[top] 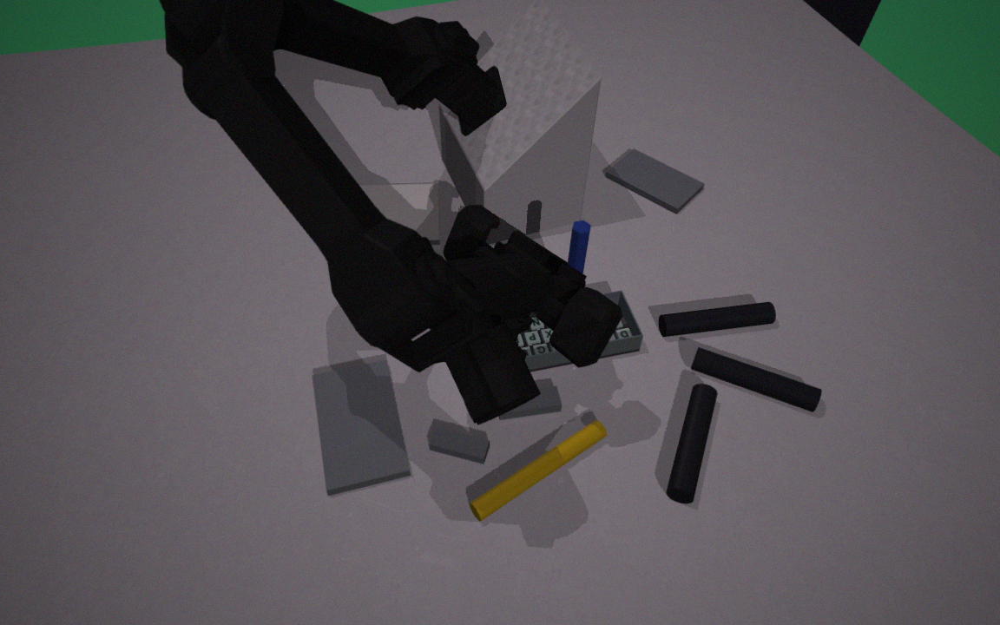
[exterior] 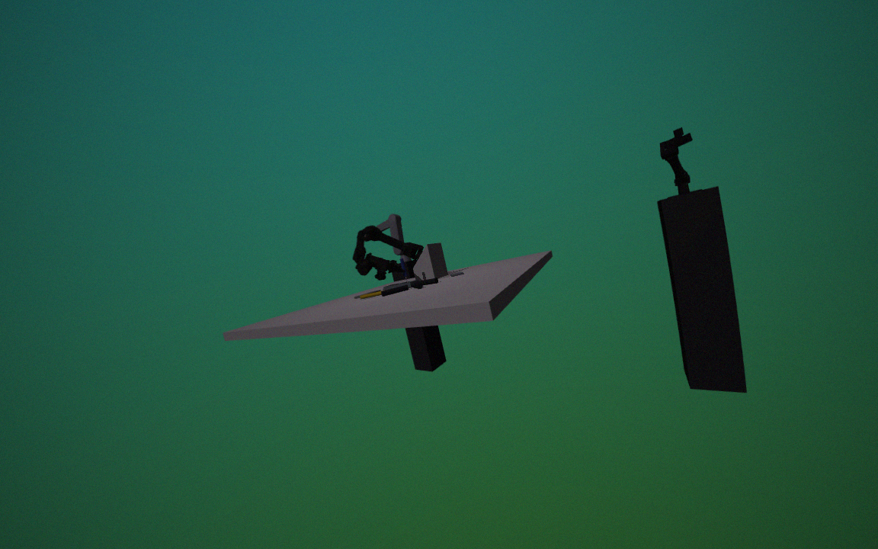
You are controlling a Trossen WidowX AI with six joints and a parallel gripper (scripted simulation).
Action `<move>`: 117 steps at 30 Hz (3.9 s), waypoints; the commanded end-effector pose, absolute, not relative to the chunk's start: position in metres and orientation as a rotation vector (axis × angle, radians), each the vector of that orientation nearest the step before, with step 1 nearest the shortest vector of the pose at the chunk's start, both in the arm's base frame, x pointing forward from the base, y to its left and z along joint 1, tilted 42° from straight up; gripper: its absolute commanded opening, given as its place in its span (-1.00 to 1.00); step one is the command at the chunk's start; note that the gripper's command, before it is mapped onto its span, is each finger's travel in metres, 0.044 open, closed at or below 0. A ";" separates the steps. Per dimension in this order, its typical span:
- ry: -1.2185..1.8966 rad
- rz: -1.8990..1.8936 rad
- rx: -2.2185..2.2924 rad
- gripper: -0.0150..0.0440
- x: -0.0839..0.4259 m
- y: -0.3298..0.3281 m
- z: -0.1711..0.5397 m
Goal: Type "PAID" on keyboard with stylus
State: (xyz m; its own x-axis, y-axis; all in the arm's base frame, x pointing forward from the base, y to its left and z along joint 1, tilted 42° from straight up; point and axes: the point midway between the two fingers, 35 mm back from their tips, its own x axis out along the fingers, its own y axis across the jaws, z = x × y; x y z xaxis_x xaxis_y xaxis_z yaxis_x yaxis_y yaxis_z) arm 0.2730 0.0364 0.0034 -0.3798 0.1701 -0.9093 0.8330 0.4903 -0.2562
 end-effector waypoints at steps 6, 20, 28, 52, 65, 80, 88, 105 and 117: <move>1.838 -0.926 0.835 -0.22 0.275 0.033 0.000; 1.838 -0.926 0.835 -0.22 0.276 0.029 -0.004; 1.838 -0.927 0.835 -0.22 0.276 0.027 -0.007; 1.838 -0.926 0.835 -0.22 0.274 0.037 0.004; 1.844 -0.923 0.825 -0.29 0.270 0.049 0.016; 1.839 -0.922 0.838 -0.49 0.304 0.093 -0.008; 1.838 -0.922 0.838 -0.49 0.306 0.084 -0.020; 1.838 -0.923 0.837 -0.22 0.308 0.080 -0.027; 1.838 -0.923 0.837 -0.22 0.309 0.077 -0.030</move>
State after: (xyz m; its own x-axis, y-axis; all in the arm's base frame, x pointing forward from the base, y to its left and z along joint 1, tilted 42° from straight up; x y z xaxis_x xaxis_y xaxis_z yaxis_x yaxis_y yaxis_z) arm 0.3083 0.0782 -0.0283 -0.3768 0.1721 -0.9102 0.8338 0.4910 -0.2523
